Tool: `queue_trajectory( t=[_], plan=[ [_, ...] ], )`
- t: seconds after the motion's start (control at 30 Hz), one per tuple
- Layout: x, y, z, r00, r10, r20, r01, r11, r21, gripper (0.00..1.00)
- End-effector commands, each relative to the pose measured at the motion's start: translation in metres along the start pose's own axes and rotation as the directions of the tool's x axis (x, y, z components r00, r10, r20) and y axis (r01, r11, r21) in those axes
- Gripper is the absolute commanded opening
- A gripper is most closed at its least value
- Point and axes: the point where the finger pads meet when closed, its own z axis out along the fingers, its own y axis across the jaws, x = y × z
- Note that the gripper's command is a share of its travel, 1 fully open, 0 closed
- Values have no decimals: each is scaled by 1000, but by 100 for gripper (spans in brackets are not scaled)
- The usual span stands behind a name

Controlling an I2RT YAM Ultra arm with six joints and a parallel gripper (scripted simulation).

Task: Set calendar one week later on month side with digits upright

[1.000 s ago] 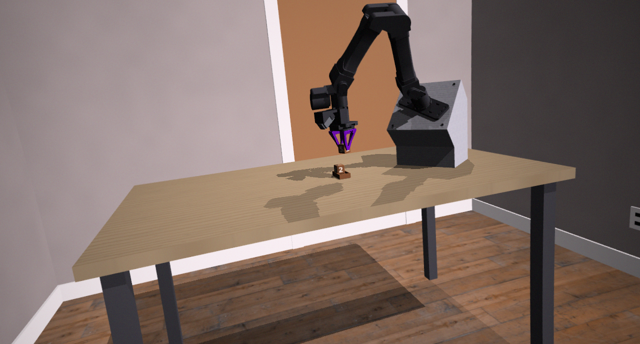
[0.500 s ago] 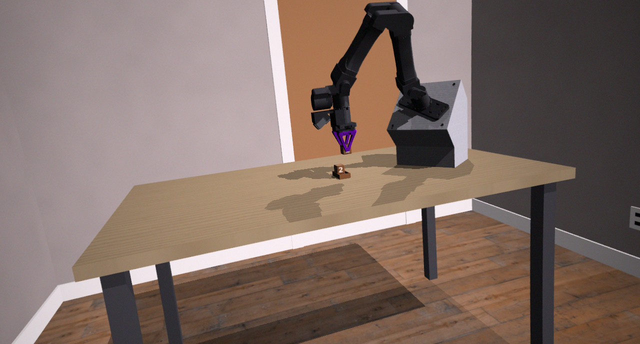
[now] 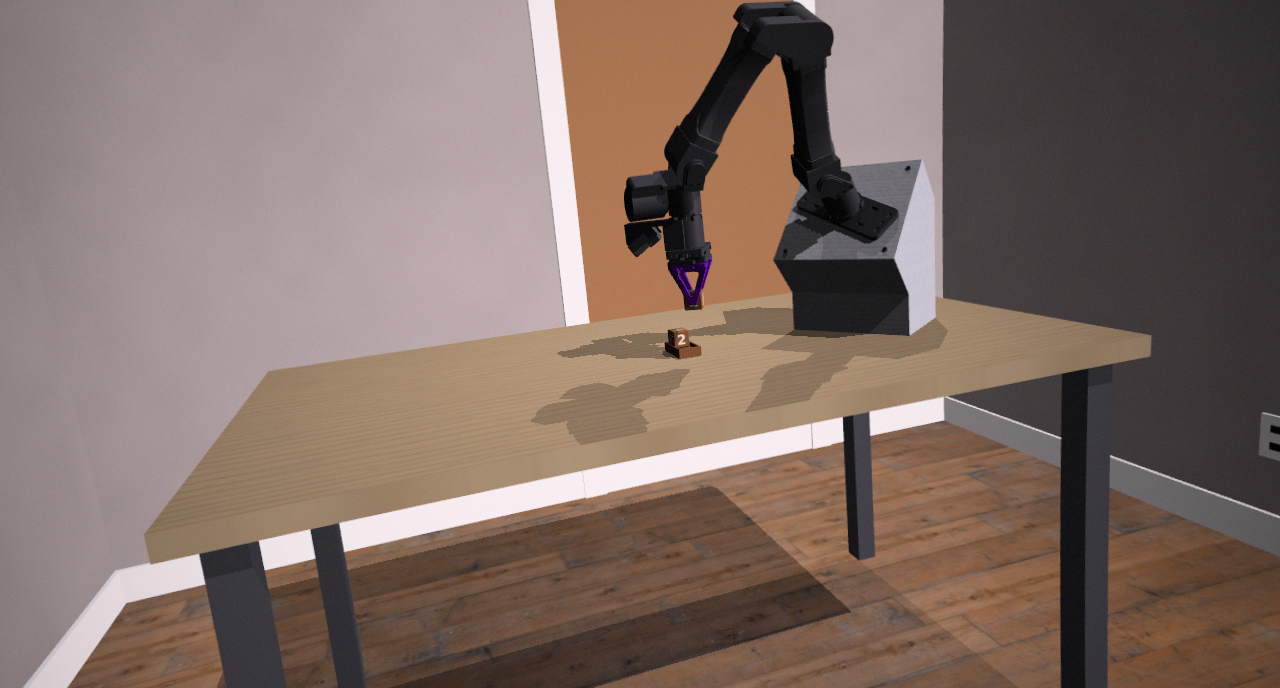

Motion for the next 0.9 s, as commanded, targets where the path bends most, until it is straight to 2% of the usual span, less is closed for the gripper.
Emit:
queue_trajectory(
  t=[0.0,0.23,0.33,0.37,0.43,0.53,0.73,0.87],
  plan=[
    [-2,6,-5,982,186,23,-186,982,-8,27],
    [1,11,-5,921,390,20,-389,921,-15,27],
    [3,14,-4,869,494,19,-494,869,-18,27],
    [3,14,-4,867,498,18,-497,867,-18,27],
    [5,17,-4,817,577,16,-576,817,-21,27],
    [5,17,-4,808,589,16,-588,808,-21,27],
    [9,23,-4,639,769,9,-769,639,-28,27],
    [11,25,-4,561,828,5,-828,560,-30,27]
  ],
)
